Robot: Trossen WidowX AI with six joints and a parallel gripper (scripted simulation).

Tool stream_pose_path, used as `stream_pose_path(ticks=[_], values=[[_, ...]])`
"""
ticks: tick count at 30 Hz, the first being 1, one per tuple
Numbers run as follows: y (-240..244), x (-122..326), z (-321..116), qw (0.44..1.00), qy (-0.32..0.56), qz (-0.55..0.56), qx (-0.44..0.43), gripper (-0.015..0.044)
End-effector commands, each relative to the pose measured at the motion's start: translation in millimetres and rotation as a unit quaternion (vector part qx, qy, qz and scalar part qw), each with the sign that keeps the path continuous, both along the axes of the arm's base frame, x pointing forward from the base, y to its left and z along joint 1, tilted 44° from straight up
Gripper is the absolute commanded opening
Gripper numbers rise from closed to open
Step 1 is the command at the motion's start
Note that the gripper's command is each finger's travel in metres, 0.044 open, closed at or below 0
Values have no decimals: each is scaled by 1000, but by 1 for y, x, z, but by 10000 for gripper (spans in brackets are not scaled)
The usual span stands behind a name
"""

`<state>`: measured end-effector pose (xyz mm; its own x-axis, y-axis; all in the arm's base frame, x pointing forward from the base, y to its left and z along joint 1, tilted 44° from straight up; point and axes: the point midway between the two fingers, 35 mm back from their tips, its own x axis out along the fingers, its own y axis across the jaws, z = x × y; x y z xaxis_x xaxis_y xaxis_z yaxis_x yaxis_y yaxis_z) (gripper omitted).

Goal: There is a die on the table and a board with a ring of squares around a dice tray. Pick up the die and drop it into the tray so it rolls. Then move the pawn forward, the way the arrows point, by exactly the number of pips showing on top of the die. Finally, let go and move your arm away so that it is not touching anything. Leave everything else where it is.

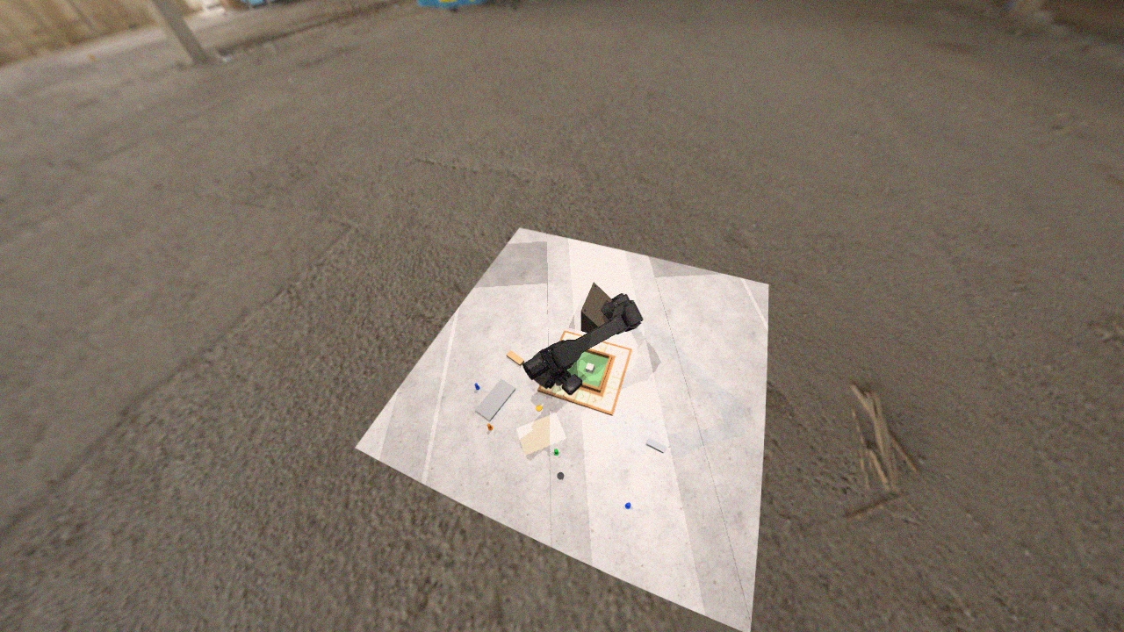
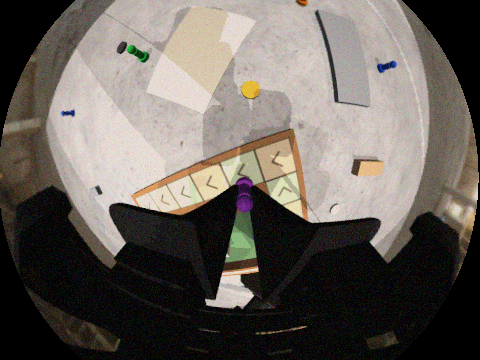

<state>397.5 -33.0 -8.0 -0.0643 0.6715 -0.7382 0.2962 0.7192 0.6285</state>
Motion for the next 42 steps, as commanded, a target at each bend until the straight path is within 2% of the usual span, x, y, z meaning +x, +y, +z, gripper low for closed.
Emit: stream_pose_path(ticks=[1, 21, 31, 37, 38, 42], values=[[13, -2, -11, 1000, 5, 1, 4, 0], [33, -5, -32, 1000, 5, 1, 4, 0], [27, -3, -27, 1000, 2, 1, 2, 262], [-6, 0, 8, 1000, 5, 1, 3, 420], [-6, 0, 8, 1000, 5, 1, 3, 440], [-18, -18, 21, 1000, -7, 15, 1, 440]])
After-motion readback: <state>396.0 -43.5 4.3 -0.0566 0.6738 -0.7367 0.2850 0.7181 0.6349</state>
